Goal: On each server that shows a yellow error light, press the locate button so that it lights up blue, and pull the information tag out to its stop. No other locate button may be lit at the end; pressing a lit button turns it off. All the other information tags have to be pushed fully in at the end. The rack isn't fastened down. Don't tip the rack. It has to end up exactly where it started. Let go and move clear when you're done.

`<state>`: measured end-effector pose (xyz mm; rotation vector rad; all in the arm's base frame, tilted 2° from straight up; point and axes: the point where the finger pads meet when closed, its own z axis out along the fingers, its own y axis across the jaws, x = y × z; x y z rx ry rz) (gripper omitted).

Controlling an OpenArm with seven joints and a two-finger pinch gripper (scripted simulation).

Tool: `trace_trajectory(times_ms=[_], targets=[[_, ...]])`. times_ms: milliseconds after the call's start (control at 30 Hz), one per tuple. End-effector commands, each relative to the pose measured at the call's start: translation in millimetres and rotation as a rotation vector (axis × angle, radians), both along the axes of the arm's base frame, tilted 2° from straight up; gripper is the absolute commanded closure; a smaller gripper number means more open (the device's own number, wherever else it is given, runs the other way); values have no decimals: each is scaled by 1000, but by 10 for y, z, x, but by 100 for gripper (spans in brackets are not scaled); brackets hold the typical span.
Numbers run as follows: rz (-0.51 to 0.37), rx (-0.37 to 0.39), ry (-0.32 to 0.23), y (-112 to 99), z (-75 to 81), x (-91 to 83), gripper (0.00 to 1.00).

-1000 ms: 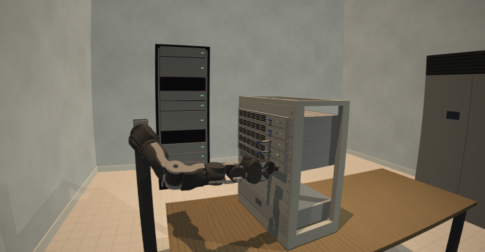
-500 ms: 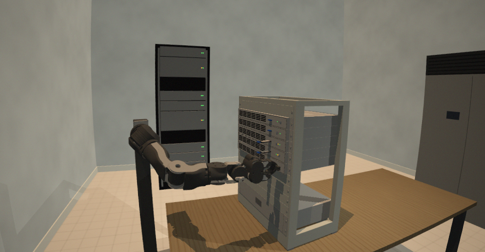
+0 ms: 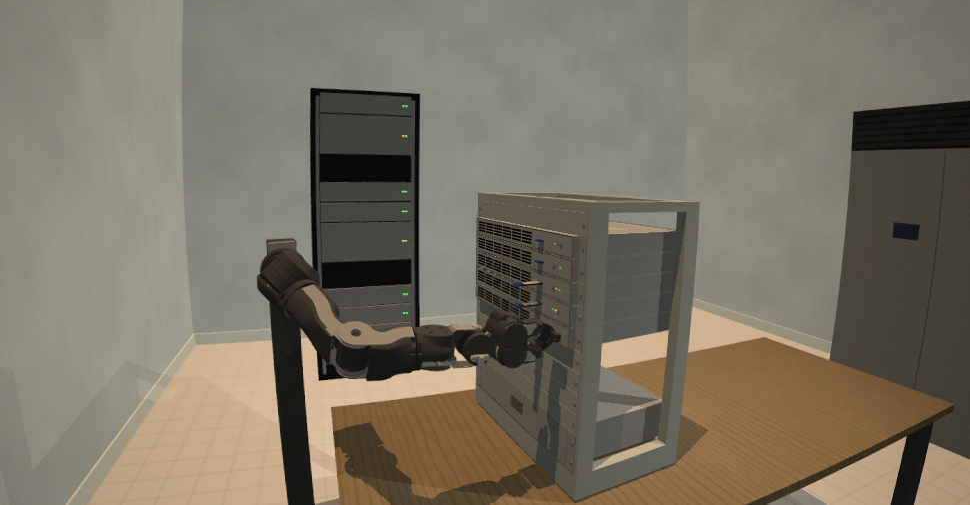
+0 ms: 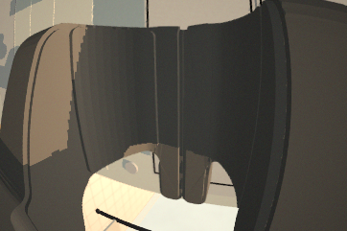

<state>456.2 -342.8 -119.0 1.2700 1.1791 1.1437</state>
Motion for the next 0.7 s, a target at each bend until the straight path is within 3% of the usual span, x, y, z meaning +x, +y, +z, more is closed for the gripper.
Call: trace_trajectory(times_ms=[0,667], targets=[[5,0,5,22,-10,14,100],[6,0,4,39,-14,27,100]])
